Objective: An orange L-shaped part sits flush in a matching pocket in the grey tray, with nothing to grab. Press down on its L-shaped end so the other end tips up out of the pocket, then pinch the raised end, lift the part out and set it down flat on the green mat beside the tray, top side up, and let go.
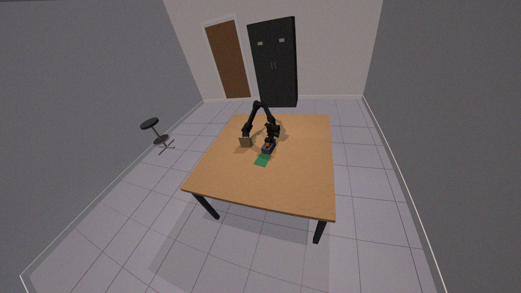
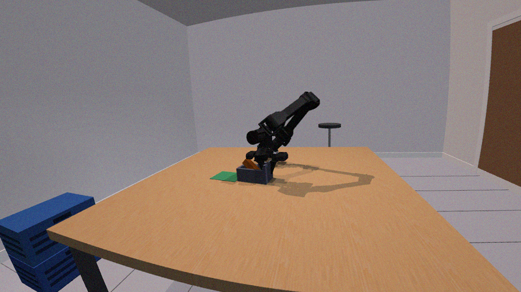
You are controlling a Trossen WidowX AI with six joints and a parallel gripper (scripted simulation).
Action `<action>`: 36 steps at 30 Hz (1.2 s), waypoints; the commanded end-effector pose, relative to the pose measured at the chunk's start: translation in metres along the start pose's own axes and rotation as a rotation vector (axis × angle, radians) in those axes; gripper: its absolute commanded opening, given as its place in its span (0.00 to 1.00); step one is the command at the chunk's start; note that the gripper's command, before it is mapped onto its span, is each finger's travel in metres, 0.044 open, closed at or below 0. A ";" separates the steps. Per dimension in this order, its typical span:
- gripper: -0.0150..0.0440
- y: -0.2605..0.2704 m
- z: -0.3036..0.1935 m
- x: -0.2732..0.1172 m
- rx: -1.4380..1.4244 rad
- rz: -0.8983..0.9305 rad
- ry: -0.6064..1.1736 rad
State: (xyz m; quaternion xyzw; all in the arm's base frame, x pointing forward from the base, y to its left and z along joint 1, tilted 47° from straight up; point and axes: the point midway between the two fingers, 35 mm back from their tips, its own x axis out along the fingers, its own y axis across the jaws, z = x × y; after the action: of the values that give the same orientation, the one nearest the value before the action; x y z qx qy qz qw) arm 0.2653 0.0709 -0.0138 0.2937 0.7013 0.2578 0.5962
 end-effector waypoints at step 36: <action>0.56 0.003 0.002 -0.047 0.017 -0.013 0.005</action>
State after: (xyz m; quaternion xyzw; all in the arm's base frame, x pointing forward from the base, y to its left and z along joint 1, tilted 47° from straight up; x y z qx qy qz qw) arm 0.2640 0.0600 0.0073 0.2966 0.7134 0.2520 0.5827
